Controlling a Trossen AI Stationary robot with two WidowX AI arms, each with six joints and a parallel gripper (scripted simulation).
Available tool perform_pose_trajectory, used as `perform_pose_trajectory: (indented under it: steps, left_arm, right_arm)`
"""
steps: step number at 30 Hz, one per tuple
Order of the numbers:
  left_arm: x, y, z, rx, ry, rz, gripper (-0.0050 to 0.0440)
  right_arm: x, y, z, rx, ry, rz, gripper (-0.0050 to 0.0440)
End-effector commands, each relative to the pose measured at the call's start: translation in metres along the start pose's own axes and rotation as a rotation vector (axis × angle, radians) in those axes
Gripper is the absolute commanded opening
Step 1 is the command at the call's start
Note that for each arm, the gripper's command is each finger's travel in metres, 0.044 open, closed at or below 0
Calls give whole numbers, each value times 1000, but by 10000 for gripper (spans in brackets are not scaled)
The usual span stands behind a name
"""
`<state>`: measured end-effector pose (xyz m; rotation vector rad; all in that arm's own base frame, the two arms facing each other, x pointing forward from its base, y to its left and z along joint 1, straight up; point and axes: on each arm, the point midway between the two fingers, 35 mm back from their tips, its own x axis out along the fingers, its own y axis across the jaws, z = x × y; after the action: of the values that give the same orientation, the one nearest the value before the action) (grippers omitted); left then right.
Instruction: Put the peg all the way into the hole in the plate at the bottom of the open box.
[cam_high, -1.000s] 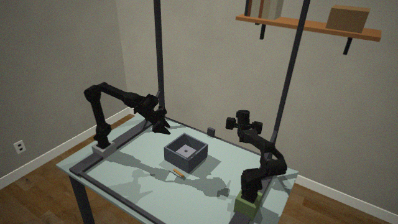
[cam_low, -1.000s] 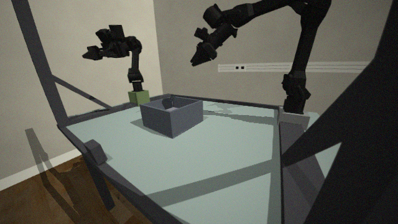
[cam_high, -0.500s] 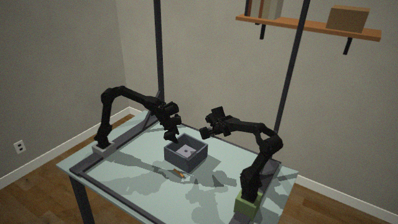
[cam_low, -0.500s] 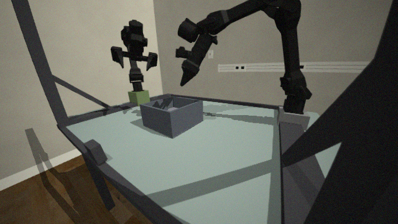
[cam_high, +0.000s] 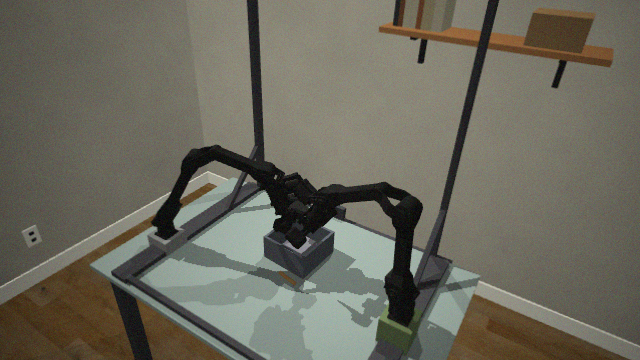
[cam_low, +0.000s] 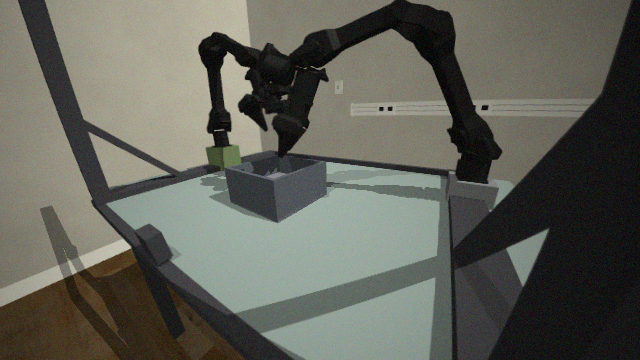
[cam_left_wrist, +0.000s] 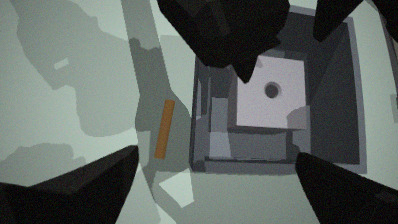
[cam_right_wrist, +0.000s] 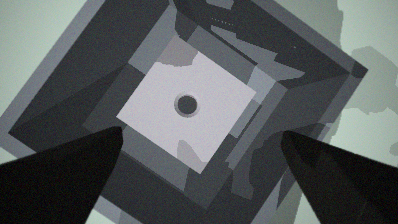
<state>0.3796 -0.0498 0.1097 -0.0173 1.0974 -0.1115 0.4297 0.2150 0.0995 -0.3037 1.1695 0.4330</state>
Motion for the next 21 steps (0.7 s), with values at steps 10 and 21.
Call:
perform_pose_trajectory:
  steps: [10,21]
  left_arm:
    - [11,33,15,-20,97,90,440]
    - [9,32,16,-20,90,87,440]
  right_arm:
    - [-5,2,11,16,-8,2,440]
    - [-5,1,9,14,-6,1,440]
